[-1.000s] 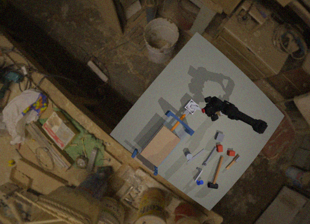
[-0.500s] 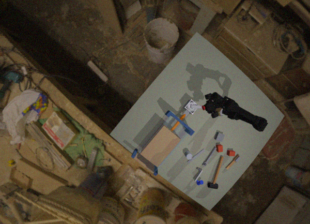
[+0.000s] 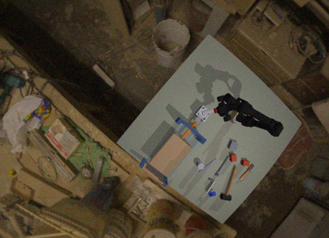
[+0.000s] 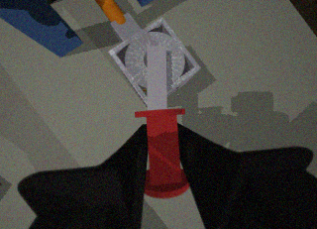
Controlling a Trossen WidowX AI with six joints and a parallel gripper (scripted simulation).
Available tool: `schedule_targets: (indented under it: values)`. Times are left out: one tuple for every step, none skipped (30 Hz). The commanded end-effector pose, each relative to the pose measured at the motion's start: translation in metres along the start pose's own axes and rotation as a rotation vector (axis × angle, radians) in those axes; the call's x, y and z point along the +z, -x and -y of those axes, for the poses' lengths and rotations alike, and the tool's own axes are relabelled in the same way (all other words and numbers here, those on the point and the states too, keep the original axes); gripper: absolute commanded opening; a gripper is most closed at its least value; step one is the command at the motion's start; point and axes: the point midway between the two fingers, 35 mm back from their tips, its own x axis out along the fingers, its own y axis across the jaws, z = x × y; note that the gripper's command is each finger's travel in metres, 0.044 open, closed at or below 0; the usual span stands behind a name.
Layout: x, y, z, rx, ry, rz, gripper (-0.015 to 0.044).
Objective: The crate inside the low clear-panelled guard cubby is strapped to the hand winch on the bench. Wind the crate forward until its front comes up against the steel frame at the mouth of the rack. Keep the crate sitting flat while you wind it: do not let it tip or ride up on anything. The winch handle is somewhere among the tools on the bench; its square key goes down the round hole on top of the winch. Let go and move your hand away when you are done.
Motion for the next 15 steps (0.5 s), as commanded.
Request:
schedule_targets:
  values:
    - [0.001, -0.004, 0.013, -0.023, 0.015, -0.017, 0.0000]
    - [0.001, -0.004, 0.014, -0.023, 0.015, -0.017, 0.0000]
    - [0.001, -0.004, 0.016, -0.023, 0.015, -0.017, 0.0000]
    - [0.001, -0.004, 0.017, -0.024, 0.015, -0.017, 0.0000]
    - [0.001, -0.004, 0.019, -0.024, 0.015, -0.017, 0.0000]
    - [0.002, -0.004, 0.020, -0.024, 0.015, -0.017, 0.0000]
    - [0.002, -0.004, 0.022, -0.024, 0.015, -0.017, 0.0000]
    - [0.002, -0.005, 0.023, -0.024, 0.015, -0.017, 0.0000]
    - [0.002, -0.005, 0.025, -0.024, 0.015, -0.017, 0.0000]
    - [0.003, -0.005, 0.026, -0.024, 0.015, -0.017, 0.0000]
    - [0.003, -0.005, 0.028, -0.024, 0.015, -0.017, 0.0000]
    - [0.003, -0.005, 0.029, -0.024, 0.015, -0.017, 0.0000]
    - [0.004, -0.005, 0.031, -0.025, 0.015, -0.017, 0.0000]
    - [0.004, -0.005, 0.032, -0.025, 0.015, -0.016, 0.0000]
    - [0.005, -0.005, 0.033, -0.025, 0.015, -0.016, 0.0000]
